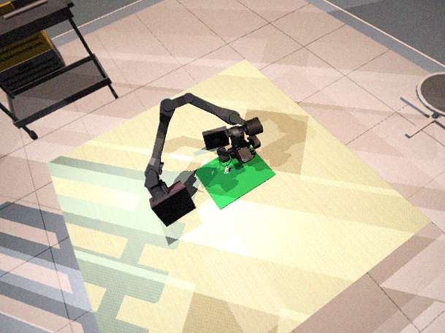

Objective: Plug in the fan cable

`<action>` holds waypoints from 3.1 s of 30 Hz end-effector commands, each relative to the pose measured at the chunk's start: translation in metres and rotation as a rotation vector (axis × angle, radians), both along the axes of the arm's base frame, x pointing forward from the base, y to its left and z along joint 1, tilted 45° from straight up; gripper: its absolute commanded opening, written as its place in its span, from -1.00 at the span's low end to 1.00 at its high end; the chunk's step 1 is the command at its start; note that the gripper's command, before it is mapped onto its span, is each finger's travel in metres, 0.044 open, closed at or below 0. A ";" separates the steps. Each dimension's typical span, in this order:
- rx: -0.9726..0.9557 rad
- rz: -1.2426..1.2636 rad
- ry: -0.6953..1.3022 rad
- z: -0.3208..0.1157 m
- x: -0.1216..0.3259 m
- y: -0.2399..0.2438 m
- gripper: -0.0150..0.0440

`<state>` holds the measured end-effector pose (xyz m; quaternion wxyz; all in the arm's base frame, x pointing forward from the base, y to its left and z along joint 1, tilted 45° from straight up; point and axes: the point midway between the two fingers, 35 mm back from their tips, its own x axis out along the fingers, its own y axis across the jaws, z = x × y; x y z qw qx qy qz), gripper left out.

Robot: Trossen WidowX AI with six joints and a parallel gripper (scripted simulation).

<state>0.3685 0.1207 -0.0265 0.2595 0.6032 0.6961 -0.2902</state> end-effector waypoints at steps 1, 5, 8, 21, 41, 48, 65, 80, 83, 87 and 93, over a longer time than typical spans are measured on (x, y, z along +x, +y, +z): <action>-0.021 -0.113 0.109 0.003 -0.016 0.001 -0.49; -0.040 -0.211 0.205 0.006 -0.030 0.002 -0.49; -0.054 -0.285 0.277 0.008 -0.042 0.003 -0.49; -0.085 -0.444 0.433 0.010 -0.067 0.005 -0.49; -0.086 -0.444 0.433 0.008 -0.071 -0.001 -0.49; -0.085 -0.442 0.432 -0.002 -0.073 0.008 -0.49; -0.085 -0.444 0.434 -0.008 -0.074 0.014 -0.49; -0.085 -0.446 0.436 -0.008 -0.074 0.015 -0.49; -0.085 -0.446 0.436 -0.009 -0.074 0.016 -0.49; -0.085 -0.446 0.436 -0.009 -0.074 0.016 -0.49; -0.085 -0.445 0.436 -0.011 -0.075 0.017 -0.49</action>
